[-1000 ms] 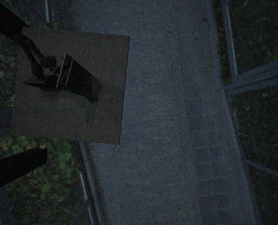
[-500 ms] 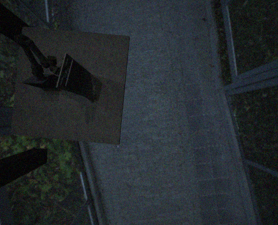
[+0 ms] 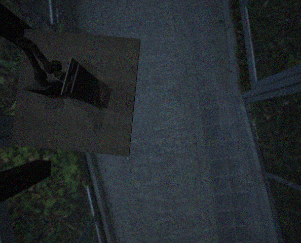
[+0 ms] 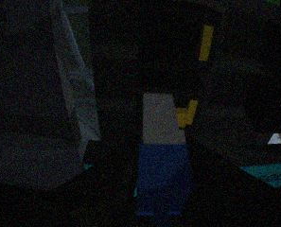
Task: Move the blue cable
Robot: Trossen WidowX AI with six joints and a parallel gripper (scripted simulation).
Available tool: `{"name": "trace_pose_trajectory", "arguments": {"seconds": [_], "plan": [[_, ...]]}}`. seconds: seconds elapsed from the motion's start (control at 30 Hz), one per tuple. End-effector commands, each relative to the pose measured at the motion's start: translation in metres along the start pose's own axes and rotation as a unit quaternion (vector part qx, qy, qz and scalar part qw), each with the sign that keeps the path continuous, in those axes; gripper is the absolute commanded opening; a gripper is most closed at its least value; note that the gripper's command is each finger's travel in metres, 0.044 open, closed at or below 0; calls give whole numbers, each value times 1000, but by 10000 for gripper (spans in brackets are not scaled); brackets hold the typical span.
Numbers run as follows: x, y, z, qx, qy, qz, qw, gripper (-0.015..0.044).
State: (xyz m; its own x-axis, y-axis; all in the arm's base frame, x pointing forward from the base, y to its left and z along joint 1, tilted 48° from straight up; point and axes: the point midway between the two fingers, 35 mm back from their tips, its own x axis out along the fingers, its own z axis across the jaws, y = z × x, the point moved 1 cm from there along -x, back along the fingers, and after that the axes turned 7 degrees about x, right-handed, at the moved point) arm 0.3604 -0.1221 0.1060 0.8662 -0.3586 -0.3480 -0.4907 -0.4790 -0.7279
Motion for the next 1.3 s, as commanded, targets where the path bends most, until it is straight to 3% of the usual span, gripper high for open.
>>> {"name": "trace_pose_trajectory", "arguments": {"seconds": [0.0, 1.27], "plan": [[1, -2, -2, 3, 5, -2, 1000, 0], [9, -5, -2, 3, 5, -2, 1000, 0]]}}
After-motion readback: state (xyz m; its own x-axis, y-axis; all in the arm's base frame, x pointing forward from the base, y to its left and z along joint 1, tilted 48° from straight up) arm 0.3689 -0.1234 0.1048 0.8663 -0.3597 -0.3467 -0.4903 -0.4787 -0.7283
